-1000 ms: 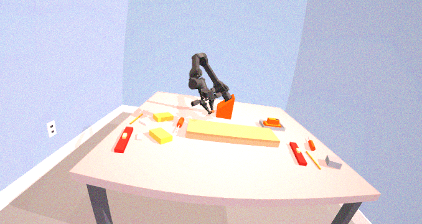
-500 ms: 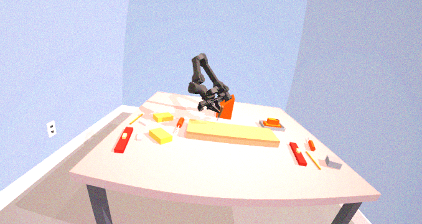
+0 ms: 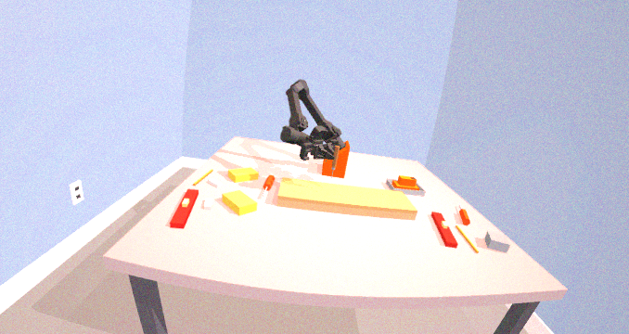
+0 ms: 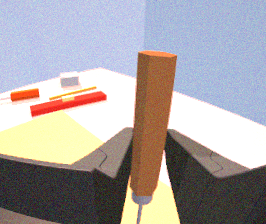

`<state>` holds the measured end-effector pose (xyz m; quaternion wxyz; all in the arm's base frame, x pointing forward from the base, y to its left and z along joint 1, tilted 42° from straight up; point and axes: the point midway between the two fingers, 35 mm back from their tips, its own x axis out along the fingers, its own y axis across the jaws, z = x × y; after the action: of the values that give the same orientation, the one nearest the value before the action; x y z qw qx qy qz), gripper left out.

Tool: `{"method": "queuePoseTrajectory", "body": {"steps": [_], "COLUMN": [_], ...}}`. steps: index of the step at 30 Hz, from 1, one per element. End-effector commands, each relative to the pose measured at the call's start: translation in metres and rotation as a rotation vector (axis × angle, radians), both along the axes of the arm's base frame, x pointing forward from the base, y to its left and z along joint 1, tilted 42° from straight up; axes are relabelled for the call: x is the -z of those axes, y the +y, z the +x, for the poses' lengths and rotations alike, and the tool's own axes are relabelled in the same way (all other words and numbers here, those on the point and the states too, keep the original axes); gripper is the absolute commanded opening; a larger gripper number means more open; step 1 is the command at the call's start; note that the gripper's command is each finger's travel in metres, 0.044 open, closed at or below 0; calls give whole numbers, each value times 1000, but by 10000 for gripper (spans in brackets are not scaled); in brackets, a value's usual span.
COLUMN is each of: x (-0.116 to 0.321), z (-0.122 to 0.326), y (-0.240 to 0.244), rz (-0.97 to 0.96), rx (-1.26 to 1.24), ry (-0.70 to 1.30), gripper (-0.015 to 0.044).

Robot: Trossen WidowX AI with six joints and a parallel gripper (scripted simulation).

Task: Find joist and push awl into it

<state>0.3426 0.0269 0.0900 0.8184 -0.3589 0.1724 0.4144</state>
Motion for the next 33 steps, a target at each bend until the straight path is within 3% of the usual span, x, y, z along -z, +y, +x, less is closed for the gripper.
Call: {"method": "queuePoseTrajectory", "body": {"steps": [1, 33], "x": [0, 15], "z": [-2, 0], "y": [4, -10], "rz": [15, 12], "rx": [-28, -29], "ry": [-19, -18], "gripper": [0, 0]}}
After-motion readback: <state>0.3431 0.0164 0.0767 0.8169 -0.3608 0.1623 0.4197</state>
